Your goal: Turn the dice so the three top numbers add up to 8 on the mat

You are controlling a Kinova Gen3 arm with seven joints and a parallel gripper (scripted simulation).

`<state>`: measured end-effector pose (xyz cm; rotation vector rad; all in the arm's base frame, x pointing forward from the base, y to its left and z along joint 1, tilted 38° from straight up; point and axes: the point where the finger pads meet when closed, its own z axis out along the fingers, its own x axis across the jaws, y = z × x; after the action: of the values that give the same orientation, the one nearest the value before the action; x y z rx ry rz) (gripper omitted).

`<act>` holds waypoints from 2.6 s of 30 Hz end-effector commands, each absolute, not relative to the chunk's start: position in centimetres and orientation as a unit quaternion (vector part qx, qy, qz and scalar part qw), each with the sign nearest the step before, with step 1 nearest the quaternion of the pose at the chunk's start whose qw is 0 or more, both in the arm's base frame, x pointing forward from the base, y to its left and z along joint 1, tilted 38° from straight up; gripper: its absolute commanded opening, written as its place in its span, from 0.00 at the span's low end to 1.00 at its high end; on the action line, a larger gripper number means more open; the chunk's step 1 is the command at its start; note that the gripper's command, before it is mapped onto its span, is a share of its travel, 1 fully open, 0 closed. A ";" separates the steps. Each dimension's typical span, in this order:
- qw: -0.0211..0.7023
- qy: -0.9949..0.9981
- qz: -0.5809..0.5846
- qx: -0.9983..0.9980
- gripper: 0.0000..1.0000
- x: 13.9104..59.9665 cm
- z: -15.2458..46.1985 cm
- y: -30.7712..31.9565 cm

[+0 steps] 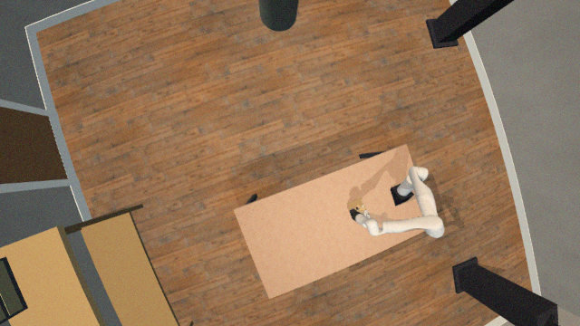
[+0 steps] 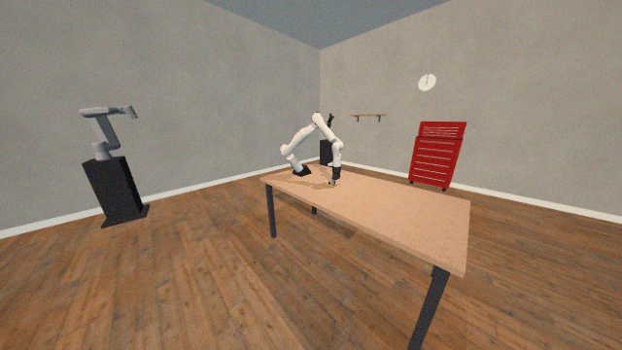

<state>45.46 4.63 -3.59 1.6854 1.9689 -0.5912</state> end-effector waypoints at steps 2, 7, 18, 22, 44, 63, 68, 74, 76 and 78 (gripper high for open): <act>0.241 0.724 -0.216 0.609 0.34 45.8 -3.6 4.6; 0.241 0.724 -0.216 0.609 0.34 45.8 -3.6 4.6; 0.241 0.724 -0.216 0.609 0.40 45.8 -3.6 4.6; 0.241 0.724 -0.216 0.609 0.52 45.8 -3.6 4.6; 0.241 0.724 -0.216 0.609 0.64 45.8 -3.4 4.8; 0.241 0.724 -0.216 0.609 0.64 45.1 2.4 9.2; 0.241 0.724 -0.216 0.609 0.64 45.0 3.4 9.9; 0.241 0.724 -0.216 0.609 1.00 45.0 3.5 10.0; 0.241 0.724 -0.216 0.609 1.00 45.0 3.5 10.0; 0.241 0.724 -0.216 0.609 1.00 45.0 3.5 10.0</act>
<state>45.05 9.64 3.28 1.6640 1.9828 -0.5945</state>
